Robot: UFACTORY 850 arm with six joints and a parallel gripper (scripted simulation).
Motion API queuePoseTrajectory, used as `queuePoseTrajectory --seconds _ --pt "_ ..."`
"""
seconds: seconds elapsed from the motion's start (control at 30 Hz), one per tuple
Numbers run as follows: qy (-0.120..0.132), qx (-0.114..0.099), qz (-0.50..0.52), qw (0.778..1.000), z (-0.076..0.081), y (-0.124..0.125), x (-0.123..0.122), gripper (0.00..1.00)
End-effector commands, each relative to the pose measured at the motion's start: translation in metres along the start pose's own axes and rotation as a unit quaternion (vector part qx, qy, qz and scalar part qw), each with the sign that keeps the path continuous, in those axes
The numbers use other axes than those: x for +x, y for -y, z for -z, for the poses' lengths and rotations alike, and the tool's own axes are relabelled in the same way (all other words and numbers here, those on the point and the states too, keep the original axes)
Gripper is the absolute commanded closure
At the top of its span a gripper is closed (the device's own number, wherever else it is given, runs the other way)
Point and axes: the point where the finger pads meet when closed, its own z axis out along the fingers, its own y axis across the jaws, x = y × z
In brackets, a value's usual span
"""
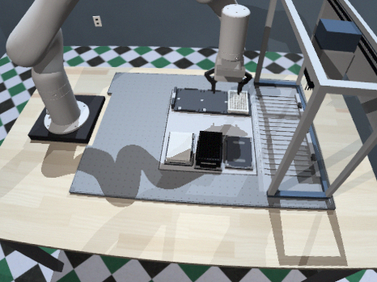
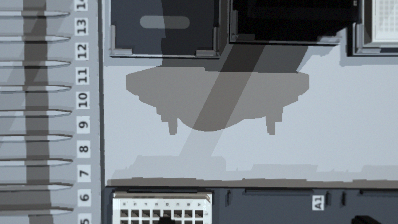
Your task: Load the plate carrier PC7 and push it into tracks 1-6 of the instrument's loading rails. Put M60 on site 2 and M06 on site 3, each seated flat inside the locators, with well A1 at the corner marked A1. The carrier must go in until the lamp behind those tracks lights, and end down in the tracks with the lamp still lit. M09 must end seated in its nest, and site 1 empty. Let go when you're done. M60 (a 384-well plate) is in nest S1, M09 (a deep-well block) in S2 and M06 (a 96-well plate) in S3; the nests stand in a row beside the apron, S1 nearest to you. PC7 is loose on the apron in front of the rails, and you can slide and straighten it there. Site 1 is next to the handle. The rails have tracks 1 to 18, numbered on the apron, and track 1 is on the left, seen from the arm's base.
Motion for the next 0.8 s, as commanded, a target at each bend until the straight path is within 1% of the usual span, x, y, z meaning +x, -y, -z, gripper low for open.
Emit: queuePoseTrajectory --seconds 0.0,0.1,0.17,0.67,0.73,0.77 --pt "0.001 0.002 0.000 1.000 0.001 -0.013 0.016 0.00" --pt "0.001 0.002 0.000 1.000 0.001 -0.022 0.027 0.00" --pt "0.001 0.002 0.000 1.000 0.001 -0.022 0.027 0.00" --pt "0.000 0.002 0.000 1.000 0.001 -0.071 0.084 0.00" --pt "0.000 0.002 0.000 1.000 0.001 -0.071 0.084 0.00" --pt "0.000 0.002 0.000 1.000 0.001 -0.074 0.088 0.00"
